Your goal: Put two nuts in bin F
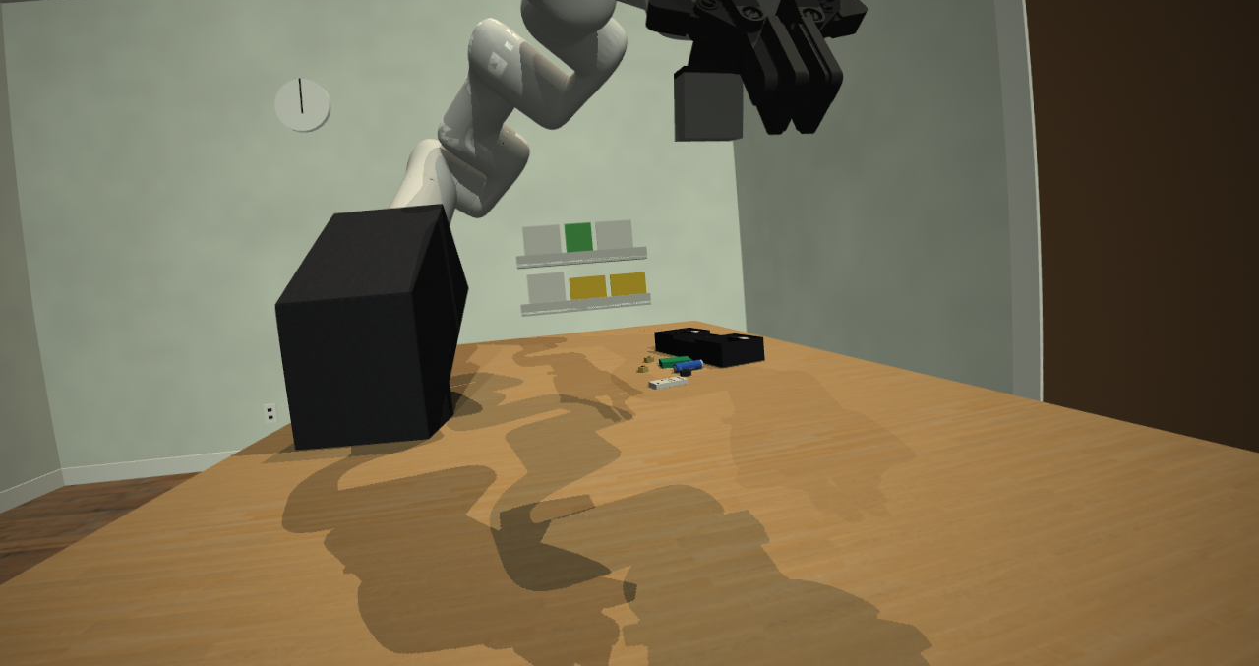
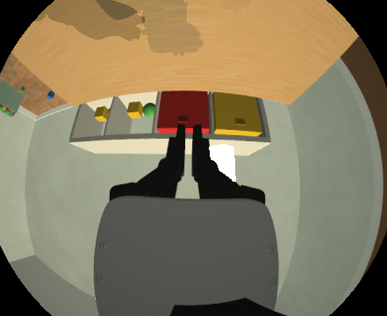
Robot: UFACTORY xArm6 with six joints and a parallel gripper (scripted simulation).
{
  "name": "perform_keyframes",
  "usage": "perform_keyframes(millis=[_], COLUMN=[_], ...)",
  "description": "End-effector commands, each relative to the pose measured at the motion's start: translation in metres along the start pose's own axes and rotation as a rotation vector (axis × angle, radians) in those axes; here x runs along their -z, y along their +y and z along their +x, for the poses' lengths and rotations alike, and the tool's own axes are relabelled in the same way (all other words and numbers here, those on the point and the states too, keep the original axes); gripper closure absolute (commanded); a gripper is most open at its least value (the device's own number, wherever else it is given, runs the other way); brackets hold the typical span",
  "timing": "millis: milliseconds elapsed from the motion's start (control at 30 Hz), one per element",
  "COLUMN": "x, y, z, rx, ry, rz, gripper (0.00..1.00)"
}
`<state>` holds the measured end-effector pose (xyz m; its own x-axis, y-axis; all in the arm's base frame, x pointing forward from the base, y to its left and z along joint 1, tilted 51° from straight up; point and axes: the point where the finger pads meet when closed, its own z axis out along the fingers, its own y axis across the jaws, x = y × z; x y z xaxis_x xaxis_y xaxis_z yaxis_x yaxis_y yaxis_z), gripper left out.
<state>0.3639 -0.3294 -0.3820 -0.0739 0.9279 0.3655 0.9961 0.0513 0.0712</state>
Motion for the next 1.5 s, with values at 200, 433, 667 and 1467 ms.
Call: perform_keyframes(millis=[200,433,667,1467], x=[0.031,0.046,0.061,0.119], y=[0.029,0.044,0.057,0.096], z=[0.026,0.044,0.064,0.155], rx=[-0.130,-0.210,-0.290,-0.606], ry=[0.029,0.055,0.081,0.183], rz=[-0.006,-0.004,0.000,0.041], gripper=[0.93,0.93,0.93,0.93])
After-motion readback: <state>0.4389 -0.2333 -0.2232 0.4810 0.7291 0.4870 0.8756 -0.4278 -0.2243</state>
